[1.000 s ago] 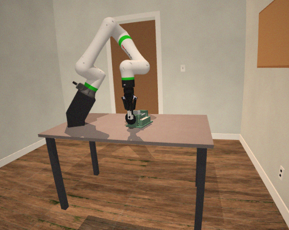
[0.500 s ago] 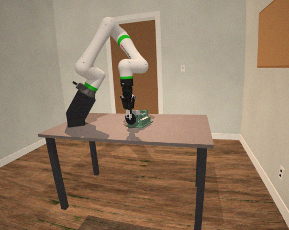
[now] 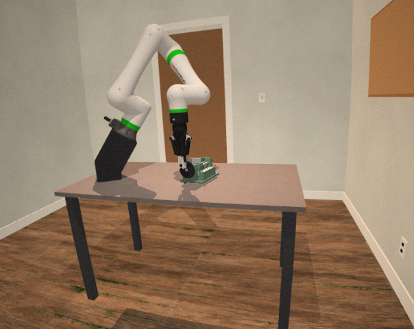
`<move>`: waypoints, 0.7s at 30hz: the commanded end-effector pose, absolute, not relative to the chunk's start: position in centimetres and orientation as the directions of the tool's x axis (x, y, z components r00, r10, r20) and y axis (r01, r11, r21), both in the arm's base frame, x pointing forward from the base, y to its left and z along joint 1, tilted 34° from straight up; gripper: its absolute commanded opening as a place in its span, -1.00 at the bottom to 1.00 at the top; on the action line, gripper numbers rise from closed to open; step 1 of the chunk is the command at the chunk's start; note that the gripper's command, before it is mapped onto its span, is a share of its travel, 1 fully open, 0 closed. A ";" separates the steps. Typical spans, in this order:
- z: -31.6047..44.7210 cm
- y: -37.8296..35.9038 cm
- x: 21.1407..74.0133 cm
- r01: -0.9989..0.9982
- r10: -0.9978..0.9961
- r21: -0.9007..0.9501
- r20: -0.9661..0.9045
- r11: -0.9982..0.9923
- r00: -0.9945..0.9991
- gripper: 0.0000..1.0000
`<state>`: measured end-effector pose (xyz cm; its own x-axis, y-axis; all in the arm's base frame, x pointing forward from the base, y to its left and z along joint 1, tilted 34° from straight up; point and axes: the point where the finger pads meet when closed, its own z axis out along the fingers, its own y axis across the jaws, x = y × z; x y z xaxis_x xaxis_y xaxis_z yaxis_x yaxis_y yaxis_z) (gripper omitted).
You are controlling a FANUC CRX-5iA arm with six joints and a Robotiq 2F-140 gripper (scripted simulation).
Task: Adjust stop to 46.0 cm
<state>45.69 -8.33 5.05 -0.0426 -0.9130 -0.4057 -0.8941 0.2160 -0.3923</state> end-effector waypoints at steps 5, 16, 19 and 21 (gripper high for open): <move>4.7 -8.2 45.2 -0.894 -0.913 -0.392 -0.406 0.216 -0.043 -0.92; 3.3 -7.5 44.2 -0.894 -0.913 -0.392 -0.406 0.216 -0.043 -0.92; 2.7 -7.2 44.1 -0.894 -0.913 -0.392 -0.406 0.216 -0.043 -0.92; 2.7 -7.2 44.1 -0.894 -0.913 -0.392 -0.406 0.216 -0.043 -0.92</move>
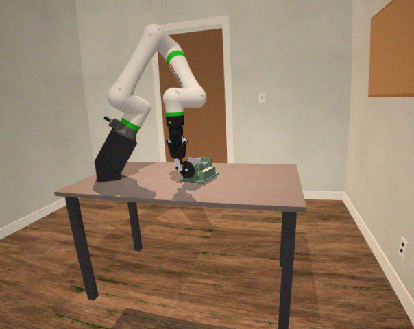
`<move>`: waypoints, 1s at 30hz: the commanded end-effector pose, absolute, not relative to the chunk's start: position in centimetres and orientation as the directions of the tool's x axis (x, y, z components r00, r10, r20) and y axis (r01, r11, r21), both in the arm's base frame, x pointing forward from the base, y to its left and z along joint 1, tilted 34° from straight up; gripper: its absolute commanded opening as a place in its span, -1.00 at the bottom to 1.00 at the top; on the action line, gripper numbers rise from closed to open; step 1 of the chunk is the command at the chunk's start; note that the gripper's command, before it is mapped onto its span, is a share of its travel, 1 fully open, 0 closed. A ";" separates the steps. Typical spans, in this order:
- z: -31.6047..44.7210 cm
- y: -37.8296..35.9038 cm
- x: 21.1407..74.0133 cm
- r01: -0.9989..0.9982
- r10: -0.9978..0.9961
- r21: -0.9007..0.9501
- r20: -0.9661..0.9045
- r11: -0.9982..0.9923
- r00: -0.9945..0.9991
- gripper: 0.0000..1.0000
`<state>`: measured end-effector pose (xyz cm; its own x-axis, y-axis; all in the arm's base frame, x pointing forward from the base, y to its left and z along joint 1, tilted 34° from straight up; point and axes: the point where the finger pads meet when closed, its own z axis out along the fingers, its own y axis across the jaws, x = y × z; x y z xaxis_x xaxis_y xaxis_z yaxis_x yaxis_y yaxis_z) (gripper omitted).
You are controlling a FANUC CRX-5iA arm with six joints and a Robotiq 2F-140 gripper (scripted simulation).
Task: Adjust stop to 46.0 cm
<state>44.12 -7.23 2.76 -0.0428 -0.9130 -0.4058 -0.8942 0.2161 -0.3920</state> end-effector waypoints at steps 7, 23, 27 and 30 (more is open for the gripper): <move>1.5 -6.7 44.2 -0.894 -0.913 -0.392 -0.406 0.216 -0.043 -0.92; 0.0 -6.1 45.3 -0.894 -0.913 -0.392 -0.406 0.216 -0.043 -0.92; -0.3 -5.9 45.7 -0.894 -0.913 -0.392 -0.406 0.216 -0.043 -0.92; -0.5 -5.9 46.0 -0.894 -0.913 -0.392 -0.406 0.216 -0.043 -0.92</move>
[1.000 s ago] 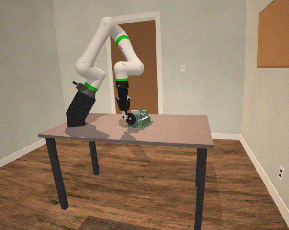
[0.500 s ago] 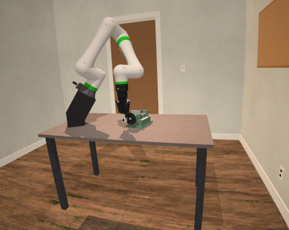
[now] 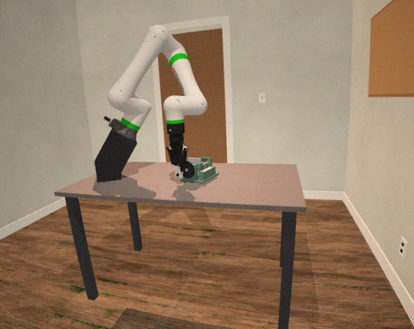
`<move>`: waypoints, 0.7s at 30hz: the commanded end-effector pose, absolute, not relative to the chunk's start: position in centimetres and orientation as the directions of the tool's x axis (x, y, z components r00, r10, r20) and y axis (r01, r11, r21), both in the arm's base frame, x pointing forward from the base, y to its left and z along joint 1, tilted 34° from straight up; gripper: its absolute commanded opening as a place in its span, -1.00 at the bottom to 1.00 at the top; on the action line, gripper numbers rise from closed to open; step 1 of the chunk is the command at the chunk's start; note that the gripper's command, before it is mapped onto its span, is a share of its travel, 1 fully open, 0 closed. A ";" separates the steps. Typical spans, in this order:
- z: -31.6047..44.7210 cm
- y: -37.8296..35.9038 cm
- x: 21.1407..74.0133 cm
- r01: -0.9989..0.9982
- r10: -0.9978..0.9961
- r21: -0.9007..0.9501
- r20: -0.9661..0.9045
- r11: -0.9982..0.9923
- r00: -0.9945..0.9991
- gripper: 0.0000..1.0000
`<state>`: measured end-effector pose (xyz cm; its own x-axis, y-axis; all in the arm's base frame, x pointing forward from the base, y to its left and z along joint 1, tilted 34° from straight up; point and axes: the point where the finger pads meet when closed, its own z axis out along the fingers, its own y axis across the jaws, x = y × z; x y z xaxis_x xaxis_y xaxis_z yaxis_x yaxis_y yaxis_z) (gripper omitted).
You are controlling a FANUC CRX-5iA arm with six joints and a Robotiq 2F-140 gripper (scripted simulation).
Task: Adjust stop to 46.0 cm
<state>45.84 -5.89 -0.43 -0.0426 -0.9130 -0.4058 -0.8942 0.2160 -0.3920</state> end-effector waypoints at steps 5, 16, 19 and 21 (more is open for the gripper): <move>-0.7 -5.8 46.4 -0.894 -0.913 -0.392 -0.406 0.216 -0.043 -0.92; -0.9 -5.8 48.3 -0.894 -0.913 -0.392 -0.406 0.216 -0.043 -0.92; -0.7 -5.9 48.9 -0.894 -0.913 -0.392 -0.406 0.216 -0.043 -0.92; -0.7 -5.9 48.9 -0.894 -0.913 -0.392 -0.406 0.216 -0.043 -0.92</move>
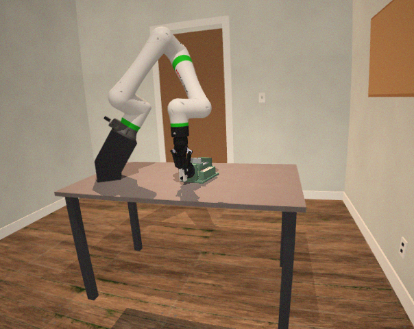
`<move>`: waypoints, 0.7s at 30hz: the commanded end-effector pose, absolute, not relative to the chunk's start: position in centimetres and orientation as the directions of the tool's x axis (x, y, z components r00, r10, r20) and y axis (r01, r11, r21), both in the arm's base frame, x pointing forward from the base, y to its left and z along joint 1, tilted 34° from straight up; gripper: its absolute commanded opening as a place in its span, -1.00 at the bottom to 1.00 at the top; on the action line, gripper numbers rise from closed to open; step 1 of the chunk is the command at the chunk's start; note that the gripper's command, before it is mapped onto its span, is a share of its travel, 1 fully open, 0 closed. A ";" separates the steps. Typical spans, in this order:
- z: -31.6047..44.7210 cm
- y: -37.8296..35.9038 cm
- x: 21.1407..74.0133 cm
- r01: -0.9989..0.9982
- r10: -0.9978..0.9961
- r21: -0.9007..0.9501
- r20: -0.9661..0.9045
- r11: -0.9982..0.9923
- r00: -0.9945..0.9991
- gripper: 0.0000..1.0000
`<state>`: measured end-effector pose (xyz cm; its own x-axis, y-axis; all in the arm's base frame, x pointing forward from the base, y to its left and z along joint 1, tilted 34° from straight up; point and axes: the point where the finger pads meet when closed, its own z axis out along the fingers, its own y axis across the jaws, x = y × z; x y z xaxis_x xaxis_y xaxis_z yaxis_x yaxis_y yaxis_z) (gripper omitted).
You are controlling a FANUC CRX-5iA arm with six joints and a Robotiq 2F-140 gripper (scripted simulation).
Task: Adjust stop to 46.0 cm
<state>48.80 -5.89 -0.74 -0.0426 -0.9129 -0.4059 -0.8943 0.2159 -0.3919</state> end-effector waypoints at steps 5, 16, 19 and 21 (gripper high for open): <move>-0.3 -6.1 49.8 -0.894 -0.913 -0.392 -0.406 0.216 -0.043 -0.92; 1.7 -7.1 51.1 -0.894 -0.913 -0.392 -0.406 0.216 -0.043 -0.92; 2.2 -7.3 51.2 -0.894 -0.913 -0.392 -0.406 0.216 -0.043 -0.92; 2.7 -7.6 51.1 -0.894 -0.913 -0.392 -0.406 0.216 -0.043 -0.92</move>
